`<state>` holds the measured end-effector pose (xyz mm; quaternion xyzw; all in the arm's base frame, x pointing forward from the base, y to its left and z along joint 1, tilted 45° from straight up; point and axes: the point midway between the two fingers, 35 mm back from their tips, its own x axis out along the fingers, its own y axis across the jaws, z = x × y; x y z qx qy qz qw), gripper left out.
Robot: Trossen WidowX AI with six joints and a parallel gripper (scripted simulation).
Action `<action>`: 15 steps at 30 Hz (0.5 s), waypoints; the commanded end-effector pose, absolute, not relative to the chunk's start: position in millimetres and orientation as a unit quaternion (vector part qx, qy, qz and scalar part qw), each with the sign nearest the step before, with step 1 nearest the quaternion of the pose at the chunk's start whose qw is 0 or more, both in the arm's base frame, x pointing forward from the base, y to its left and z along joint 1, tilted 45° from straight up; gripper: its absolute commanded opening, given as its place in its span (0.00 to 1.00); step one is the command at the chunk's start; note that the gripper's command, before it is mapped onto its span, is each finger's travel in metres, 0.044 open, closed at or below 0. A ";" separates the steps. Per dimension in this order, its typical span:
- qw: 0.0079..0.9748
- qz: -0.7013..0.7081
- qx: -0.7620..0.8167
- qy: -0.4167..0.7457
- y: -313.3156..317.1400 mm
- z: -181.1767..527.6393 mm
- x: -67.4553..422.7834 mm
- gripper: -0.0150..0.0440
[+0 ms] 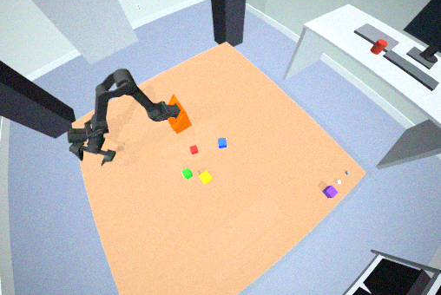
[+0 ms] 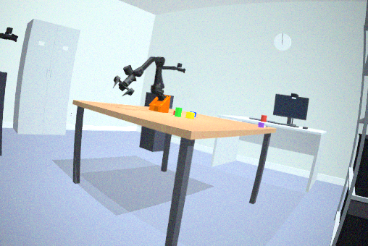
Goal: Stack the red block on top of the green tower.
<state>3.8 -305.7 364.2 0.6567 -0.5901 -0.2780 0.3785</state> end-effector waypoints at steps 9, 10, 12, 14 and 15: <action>0.393 -0.361 0.703 -0.470 -323.9 310.6 74.0 1.00; 0.395 -0.368 0.706 -0.457 -324.0 305.4 80.8 1.00; 0.401 -0.383 0.712 -0.430 -323.5 294.9 94.6 1.00; 0.408 -0.398 0.716 -0.403 -322.0 284.4 108.3 1.00; 0.412 -0.405 0.718 -0.389 -320.9 279.2 115.1 1.00</action>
